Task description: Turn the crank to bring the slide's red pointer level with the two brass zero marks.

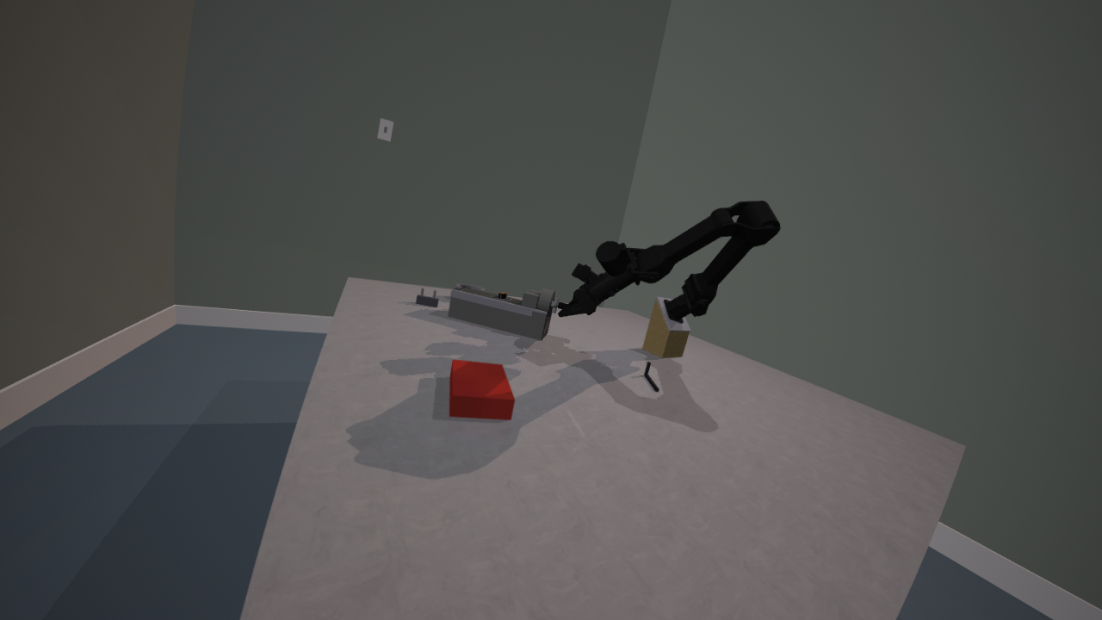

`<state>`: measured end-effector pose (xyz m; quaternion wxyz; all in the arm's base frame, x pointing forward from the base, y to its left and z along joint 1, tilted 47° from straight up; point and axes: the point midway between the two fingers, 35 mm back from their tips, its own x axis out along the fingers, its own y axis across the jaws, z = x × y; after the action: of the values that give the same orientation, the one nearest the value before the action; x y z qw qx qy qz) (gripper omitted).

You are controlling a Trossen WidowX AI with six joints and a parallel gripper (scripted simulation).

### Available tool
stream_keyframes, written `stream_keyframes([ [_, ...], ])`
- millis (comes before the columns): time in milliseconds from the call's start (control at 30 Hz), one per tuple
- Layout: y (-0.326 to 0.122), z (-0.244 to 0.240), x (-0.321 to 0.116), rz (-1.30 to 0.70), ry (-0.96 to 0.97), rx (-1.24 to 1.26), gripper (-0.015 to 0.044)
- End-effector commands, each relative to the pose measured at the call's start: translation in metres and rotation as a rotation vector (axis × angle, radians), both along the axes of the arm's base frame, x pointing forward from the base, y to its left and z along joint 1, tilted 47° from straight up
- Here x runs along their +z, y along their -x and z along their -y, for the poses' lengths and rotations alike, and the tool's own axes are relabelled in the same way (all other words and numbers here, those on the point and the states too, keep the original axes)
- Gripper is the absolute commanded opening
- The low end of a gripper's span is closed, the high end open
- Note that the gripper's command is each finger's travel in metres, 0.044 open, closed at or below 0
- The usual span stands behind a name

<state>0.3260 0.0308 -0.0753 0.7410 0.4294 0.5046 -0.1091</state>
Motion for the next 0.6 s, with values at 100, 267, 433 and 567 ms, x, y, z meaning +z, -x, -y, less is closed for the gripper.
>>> stream_keyframes([
  [100,0.001,0.013,0.007,0.006,0.002,-0.002,0.0],
  [267,0.004,0.02,0.007,0.006,0.002,-0.002,0.0],
  [433,0.006,0.026,0.007,0.006,0.002,-0.002,0.0],
  [567,0.008,0.03,0.006,0.006,0.003,-0.002,0.0],
])
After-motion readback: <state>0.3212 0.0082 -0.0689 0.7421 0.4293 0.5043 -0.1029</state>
